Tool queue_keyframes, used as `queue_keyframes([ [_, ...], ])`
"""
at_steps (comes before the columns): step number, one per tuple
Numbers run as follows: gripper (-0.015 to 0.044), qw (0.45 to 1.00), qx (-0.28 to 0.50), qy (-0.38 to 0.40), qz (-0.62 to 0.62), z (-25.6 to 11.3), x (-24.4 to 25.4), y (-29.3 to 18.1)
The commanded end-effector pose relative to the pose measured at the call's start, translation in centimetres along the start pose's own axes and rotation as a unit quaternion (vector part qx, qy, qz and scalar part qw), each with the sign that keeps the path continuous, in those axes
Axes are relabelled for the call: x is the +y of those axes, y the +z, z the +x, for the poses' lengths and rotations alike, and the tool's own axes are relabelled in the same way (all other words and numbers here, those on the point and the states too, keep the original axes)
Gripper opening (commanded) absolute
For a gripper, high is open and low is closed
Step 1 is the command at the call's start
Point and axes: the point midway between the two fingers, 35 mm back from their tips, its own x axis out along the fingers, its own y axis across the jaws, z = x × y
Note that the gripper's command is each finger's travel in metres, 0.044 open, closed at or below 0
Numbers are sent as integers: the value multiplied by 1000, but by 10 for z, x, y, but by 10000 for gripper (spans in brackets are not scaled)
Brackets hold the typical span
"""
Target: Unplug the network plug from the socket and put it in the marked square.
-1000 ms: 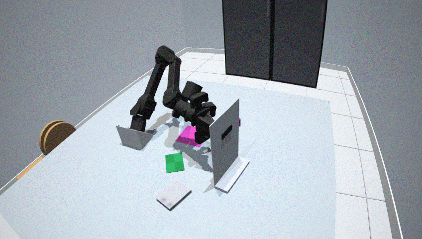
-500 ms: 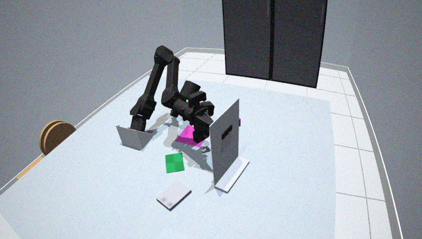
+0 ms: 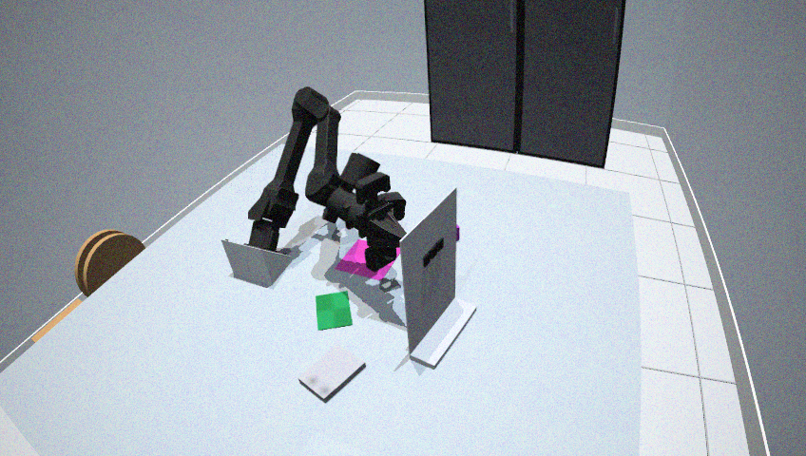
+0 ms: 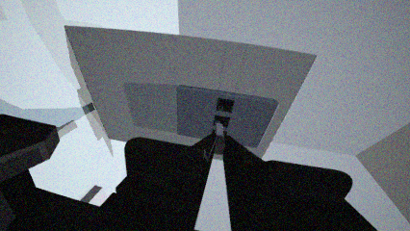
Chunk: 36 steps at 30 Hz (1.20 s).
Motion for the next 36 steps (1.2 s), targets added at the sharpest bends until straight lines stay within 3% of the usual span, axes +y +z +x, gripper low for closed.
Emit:
queue_keyframes([
  [1, 0, 1000, 1, 2, 1, -4, 1, -1],
  [36, 0, 1000, 1, 2, 1, -21, 1, -5],
])
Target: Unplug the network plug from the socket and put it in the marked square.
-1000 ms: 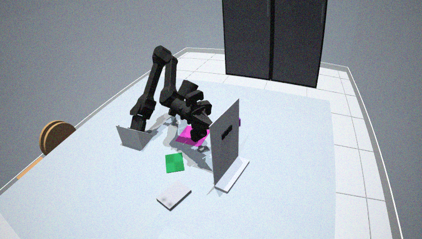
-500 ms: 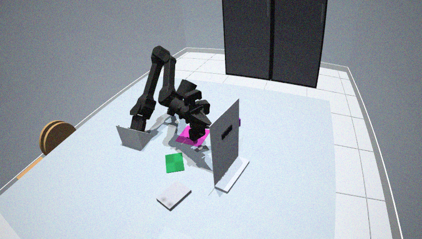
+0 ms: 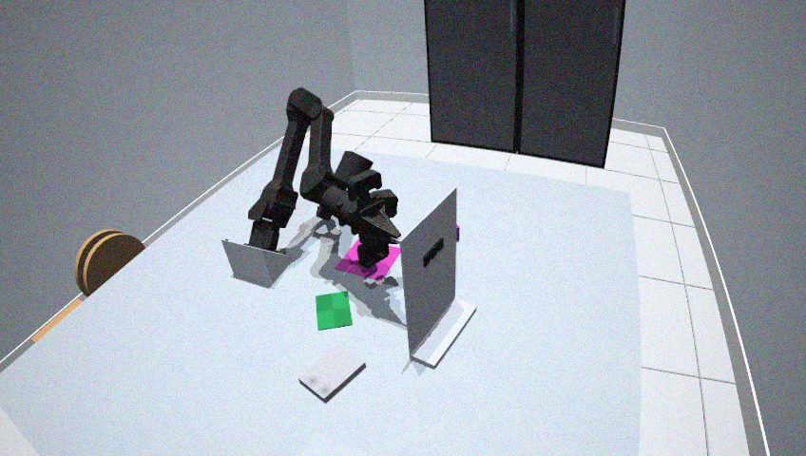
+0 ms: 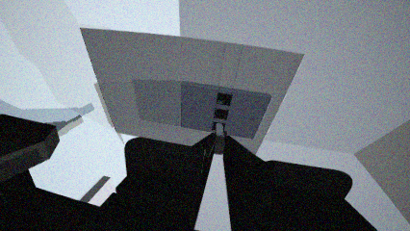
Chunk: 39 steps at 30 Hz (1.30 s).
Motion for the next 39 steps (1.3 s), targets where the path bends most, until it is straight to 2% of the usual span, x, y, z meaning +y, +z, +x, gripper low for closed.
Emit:
queue_keyframes([
  [1, 0, 1000, 0, 3, 1, -3, 1, -1],
  [29, 0, 1000, 0, 3, 0, -16, 1, -5],
  [39, 0, 1000, 2, 2, 0, -18, -23, -8],
])
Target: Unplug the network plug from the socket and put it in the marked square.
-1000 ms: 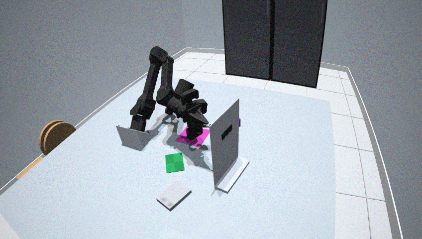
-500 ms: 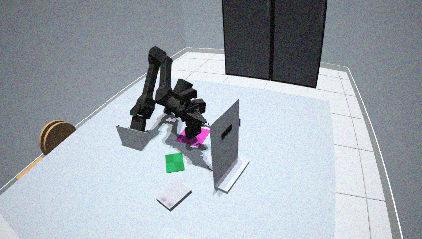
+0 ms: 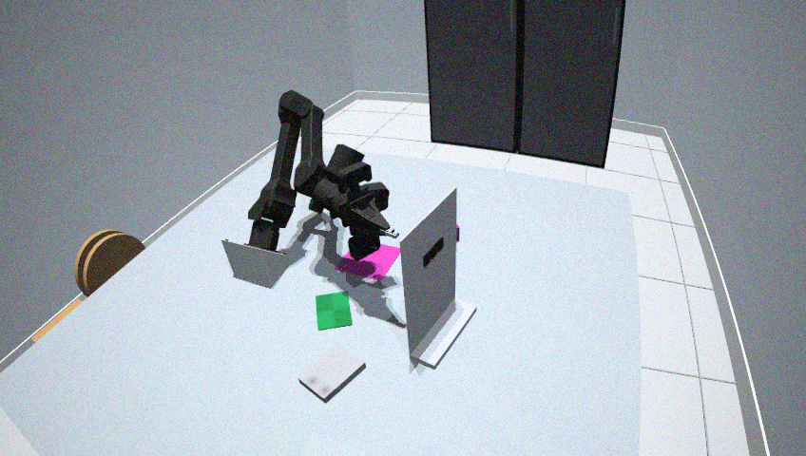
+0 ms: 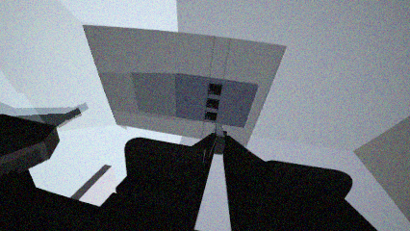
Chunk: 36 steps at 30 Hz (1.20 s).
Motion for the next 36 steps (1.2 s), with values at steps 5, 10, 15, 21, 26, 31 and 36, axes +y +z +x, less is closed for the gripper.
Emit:
queue_keyframes([
  [5, 0, 1000, -4, 2, -3, -6, -22, -2],
  [10, 0, 1000, -4, 2, -3, -12, -35, -4],
  [15, 0, 1000, -5, 3, -3, -18, -45, -6],
  [21, 0, 998, -12, 50, -40, -19, -30, -6],
  [26, 0, 989, -29, 117, -87, -23, -7, -5],
  [31, 0, 974, -55, 179, -128, -31, 14, -2],
  [36, 0, 954, -88, 236, -163, -41, 33, 1],
])
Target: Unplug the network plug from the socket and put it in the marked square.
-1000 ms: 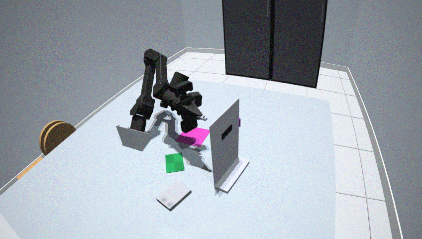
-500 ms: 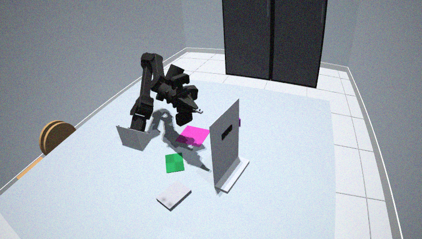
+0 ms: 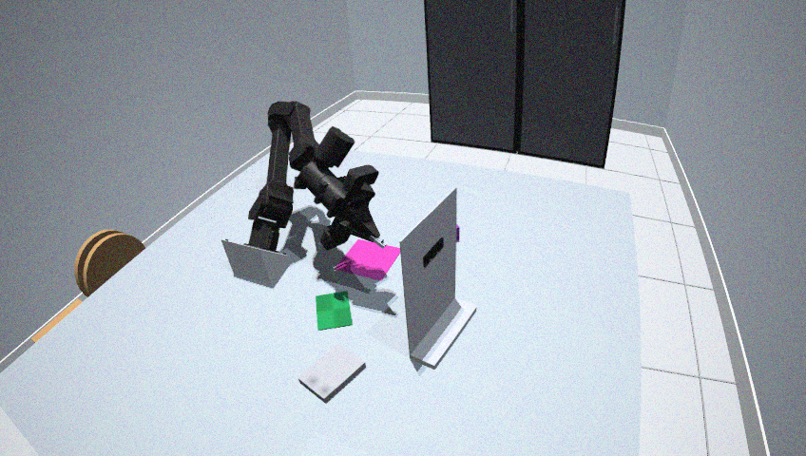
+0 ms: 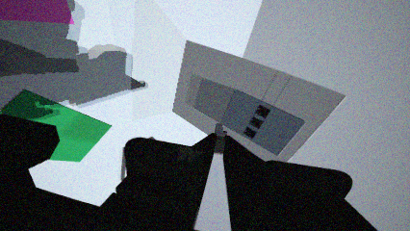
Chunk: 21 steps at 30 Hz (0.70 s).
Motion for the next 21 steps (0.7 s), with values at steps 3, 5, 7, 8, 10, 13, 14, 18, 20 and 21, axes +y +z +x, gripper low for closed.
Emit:
queue_keyframes([
  [3, 0, 995, -51, 68, -50, -5, 24, 14],
  [5, 0, 992, -68, 87, -63, -7, 31, 19],
  [7, 0, 988, -85, 105, -75, -10, 38, 23],
  [8, 0, 986, -95, 113, -81, -12, 41, 26],
  [10, 0, 981, -113, 129, -92, -15, 48, 30],
  [13, 0, 973, -143, 149, -107, -22, 56, 38],
  [14, 0, 970, -153, 156, -111, -24, 59, 41],
  [18, 0, 957, -195, 177, -126, -33, 69, 51],
  [20, 0, 949, -216, 185, -133, -39, 73, 57],
  [21, 0, 946, -227, 189, -135, -42, 75, 60],
])
